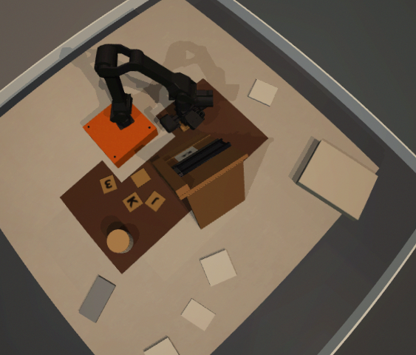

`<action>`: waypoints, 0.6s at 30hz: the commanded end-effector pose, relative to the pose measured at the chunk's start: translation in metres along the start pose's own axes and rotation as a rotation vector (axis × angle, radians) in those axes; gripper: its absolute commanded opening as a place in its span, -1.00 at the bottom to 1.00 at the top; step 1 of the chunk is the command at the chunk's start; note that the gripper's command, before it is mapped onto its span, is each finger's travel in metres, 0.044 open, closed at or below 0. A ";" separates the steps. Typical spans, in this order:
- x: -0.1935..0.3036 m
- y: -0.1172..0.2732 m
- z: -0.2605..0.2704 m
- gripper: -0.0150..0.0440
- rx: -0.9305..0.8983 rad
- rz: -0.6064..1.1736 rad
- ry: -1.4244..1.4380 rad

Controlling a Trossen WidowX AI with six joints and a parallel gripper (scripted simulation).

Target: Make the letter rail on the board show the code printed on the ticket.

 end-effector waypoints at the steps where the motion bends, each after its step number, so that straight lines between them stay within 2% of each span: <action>1: 0.000 0.003 0.000 -0.49 0.000 -0.005 -0.003; 10: -0.001 0.005 0.001 -0.49 0.000 -0.008 0.000; 18: -0.027 0.025 0.024 -0.49 -0.001 -0.166 0.002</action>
Point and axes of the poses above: the point midway between the two fingers, 35 mm back from their tips, its own y axis back along the fingers, its own z axis across the jaws, x = y × z, the point moved 9 cm from there along y, back along the fingers, and after that the axes turned 11 degrees about y, right-handed, at the moved point
